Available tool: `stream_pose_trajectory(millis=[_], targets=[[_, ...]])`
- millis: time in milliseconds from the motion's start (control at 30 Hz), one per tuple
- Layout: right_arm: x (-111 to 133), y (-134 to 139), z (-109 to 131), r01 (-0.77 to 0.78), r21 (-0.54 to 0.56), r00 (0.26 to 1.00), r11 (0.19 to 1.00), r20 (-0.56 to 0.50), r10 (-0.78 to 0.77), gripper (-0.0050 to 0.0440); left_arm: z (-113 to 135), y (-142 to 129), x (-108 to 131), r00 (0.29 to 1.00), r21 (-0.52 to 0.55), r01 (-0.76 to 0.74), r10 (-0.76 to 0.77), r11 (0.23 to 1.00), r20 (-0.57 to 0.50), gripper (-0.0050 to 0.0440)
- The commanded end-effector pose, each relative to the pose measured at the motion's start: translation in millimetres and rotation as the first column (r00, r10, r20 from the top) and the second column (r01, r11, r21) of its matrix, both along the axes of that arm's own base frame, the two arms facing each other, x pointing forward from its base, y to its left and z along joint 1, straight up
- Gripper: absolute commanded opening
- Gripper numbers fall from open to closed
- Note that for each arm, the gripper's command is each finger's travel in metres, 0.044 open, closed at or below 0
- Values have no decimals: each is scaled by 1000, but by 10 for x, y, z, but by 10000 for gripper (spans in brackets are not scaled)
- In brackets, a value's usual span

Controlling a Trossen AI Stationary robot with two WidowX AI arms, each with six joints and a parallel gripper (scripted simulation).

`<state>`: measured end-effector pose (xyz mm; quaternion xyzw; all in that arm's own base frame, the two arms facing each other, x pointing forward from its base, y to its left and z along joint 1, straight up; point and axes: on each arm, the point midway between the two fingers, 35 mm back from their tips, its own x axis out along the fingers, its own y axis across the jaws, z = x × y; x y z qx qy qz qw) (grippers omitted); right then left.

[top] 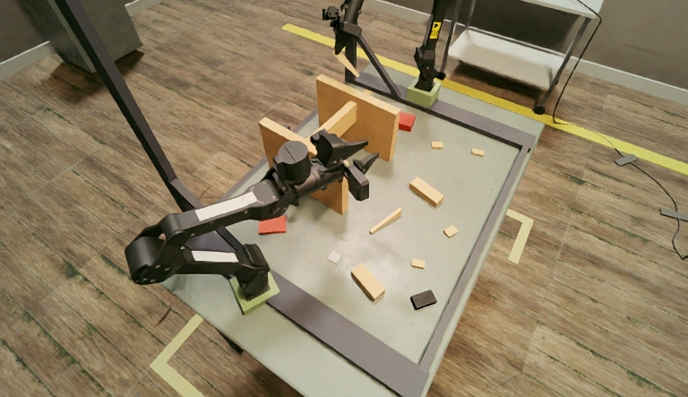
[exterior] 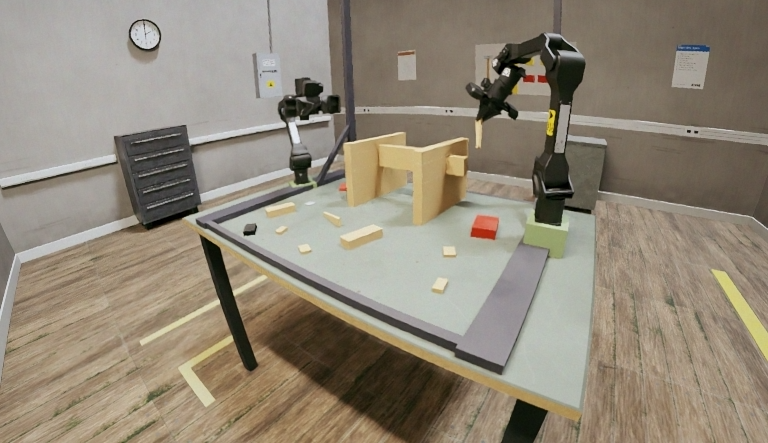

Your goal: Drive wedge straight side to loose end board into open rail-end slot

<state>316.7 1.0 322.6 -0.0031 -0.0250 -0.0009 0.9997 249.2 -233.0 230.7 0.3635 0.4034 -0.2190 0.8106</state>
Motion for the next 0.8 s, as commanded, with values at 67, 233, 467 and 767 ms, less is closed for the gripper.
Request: stream_pose_trajectory(millis=[67, 233, 467, 767], targets=[[1, -1, 28, 0, -4, 1000, 1000, 7, 0, 194, 525, 311, 14, 978, -189, -125, 153, 974, 140, 10], [1, -1, 28, 0, -4, 1000, 1000, 7, 0, 194, 744, 487, -8, 954, -284, -175, 233, 943, 187, 10], [1, -1, 28, 0, -4, 1000, 1000, 7, 0, 194, 737, 794, 68, 894, -405, -289, 396, 867, 208, 10], [1, -1, 28, 0, -4, 1000, 1000, 7, 0, 194, 764, 891, 221, 864, -550, -262, 447, 793, 233, 10]])
